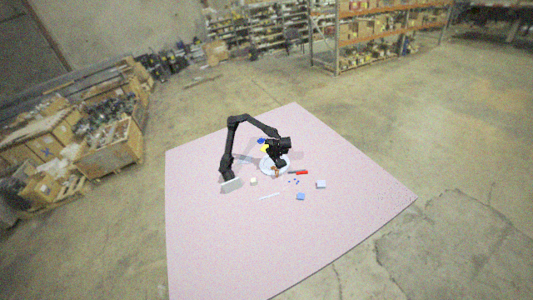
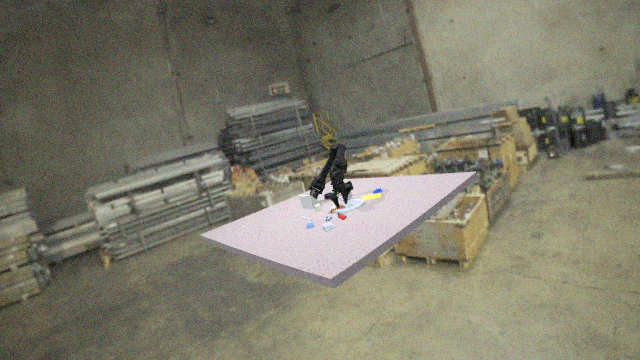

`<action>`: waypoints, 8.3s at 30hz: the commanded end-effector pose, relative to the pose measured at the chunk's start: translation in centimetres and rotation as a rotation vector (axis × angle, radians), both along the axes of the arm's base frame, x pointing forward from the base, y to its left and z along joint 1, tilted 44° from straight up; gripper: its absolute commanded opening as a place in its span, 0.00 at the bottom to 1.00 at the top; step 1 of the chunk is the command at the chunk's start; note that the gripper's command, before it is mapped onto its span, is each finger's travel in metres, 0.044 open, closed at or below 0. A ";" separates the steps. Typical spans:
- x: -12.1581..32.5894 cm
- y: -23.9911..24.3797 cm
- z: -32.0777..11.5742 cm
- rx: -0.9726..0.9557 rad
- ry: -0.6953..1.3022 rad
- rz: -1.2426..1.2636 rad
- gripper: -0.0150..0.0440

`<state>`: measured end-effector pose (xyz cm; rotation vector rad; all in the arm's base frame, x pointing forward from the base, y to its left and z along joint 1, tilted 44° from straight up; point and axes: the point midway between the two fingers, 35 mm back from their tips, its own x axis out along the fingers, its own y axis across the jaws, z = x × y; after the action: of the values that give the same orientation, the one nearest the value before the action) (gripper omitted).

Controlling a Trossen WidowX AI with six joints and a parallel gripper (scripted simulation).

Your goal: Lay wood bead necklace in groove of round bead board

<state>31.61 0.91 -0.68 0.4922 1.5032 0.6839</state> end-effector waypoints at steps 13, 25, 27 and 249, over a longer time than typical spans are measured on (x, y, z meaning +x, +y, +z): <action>0.0 -1.4 1.6 0.004 0.012 0.003 1.00; 0.0 -1.4 1.6 0.004 0.012 0.003 1.00; 0.0 -1.4 1.6 0.004 0.012 0.003 1.00; -0.2 -2.1 -1.0 0.018 -0.189 0.215 0.90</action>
<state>31.61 -1.69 -1.27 0.2628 1.3804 0.8845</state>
